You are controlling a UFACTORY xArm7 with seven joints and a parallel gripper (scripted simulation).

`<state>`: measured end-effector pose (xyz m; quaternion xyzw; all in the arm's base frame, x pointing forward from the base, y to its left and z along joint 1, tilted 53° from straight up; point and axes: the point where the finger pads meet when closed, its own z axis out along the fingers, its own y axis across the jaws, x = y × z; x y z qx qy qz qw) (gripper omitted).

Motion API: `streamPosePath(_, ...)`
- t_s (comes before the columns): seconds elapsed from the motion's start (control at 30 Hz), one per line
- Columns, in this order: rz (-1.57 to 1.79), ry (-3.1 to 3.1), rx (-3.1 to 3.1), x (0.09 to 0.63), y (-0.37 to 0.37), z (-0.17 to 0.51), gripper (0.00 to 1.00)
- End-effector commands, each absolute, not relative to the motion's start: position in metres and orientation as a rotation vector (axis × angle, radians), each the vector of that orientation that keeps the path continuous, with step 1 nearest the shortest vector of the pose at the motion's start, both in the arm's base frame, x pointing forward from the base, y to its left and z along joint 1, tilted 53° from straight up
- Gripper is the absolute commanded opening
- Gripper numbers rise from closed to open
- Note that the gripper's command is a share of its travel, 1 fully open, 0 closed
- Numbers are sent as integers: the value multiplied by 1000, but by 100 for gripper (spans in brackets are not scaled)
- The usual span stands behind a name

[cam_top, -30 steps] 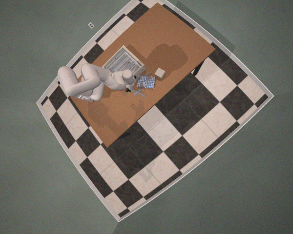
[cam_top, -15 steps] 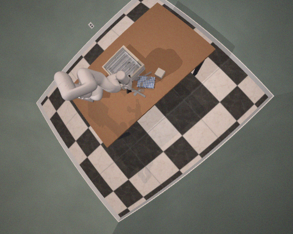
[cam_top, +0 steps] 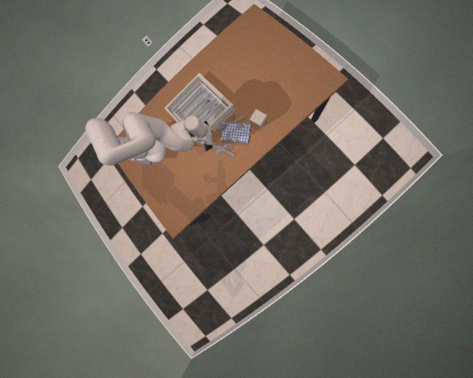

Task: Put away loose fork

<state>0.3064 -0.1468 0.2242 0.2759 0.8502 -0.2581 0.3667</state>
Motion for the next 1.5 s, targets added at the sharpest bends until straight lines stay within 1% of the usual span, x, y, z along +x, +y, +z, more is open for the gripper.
streamPosePath(0.0,-663,2183,706,307,-146,225,100)
streamPosePath(0.5,-676,2195,679,308,-147,225,100)
streamPosePath(0.83,-793,2290,428,313,-151,225,100)
streamPosePath(1.33,-1208,2440,-637,338,-173,219,100)
streamPosePath(1.4,-1208,2440,-637,338,-173,219,100)
streamPosePath(1.43,-1268,2428,-852,340,-175,218,100)
streamPosePath(1.47,-1283,2425,-899,342,-177,217,100)
